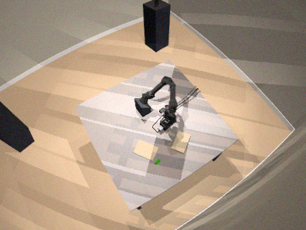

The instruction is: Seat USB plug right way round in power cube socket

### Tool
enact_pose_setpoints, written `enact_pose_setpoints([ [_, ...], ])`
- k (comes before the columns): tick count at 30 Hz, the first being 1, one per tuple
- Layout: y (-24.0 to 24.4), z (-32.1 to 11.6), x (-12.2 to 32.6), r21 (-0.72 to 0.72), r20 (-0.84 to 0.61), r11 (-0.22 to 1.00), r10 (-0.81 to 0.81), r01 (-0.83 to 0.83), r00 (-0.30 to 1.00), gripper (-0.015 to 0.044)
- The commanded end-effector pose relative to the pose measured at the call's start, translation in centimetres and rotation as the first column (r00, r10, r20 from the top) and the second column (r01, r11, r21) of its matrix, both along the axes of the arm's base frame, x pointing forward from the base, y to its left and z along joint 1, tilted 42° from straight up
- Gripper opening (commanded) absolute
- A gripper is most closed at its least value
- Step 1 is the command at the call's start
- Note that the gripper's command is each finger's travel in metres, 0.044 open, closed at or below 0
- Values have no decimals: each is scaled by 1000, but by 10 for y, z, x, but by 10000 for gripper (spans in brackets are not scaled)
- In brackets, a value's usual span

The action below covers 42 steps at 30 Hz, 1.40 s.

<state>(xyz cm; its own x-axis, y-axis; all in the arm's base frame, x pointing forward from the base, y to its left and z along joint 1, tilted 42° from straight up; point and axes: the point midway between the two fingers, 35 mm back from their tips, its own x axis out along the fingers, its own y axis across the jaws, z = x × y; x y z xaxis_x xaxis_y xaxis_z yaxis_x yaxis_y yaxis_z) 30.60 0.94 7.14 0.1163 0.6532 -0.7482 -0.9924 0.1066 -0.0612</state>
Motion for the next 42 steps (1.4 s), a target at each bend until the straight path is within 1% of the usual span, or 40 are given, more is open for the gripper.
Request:
enact_pose_setpoints([
  [1,-1,1,0,0,1,1000,0,0,1000,0],
  [42,-19,21,-3,-1,0,1000,0,0,1000,0],
])
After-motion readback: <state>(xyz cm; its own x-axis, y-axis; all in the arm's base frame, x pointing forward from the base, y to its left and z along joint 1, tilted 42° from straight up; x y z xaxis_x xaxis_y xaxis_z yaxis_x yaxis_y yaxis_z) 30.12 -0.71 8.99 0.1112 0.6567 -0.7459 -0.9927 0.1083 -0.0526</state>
